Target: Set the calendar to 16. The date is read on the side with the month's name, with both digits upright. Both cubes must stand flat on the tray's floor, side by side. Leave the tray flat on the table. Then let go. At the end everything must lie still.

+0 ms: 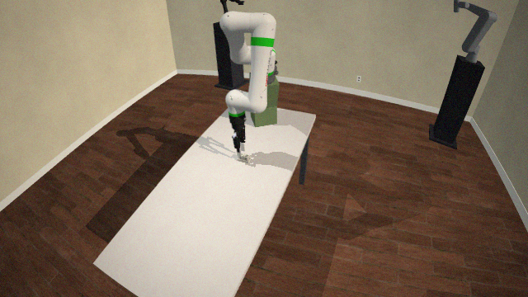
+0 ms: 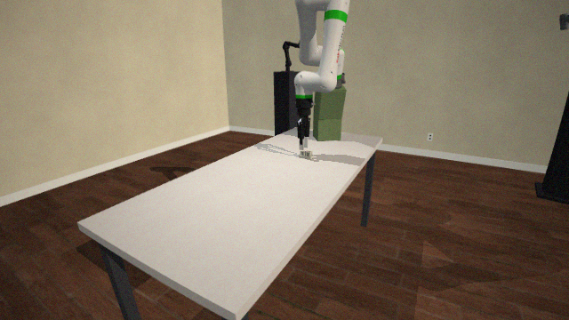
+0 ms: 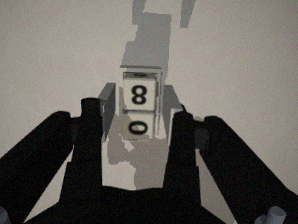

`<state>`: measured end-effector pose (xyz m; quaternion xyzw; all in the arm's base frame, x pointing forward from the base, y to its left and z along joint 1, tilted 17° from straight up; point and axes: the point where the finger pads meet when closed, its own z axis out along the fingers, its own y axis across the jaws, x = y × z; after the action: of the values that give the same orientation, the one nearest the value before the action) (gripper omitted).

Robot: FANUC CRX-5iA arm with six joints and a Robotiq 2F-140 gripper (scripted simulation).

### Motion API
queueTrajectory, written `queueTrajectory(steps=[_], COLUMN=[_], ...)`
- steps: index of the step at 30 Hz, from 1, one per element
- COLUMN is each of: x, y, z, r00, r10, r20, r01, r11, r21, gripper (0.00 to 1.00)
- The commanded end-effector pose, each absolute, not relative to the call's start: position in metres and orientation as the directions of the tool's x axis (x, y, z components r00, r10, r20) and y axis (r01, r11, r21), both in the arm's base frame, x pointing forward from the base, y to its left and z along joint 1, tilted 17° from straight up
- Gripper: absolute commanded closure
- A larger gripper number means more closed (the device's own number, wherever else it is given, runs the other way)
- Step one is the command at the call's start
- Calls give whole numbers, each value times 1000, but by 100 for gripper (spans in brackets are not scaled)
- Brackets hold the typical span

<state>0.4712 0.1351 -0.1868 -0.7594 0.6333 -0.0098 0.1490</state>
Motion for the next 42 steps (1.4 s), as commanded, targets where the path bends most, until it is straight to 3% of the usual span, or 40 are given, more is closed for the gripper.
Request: queueTrajectory(steps=[1,42], x=[471,477], y=[135,141], z=[-187,-216], r00=[198,198], r10=[-965,-965], r20=[-174,-174], r01=[-959,-959], r11=[-153,-153], r21=[-239,-239], gripper=[71,71])
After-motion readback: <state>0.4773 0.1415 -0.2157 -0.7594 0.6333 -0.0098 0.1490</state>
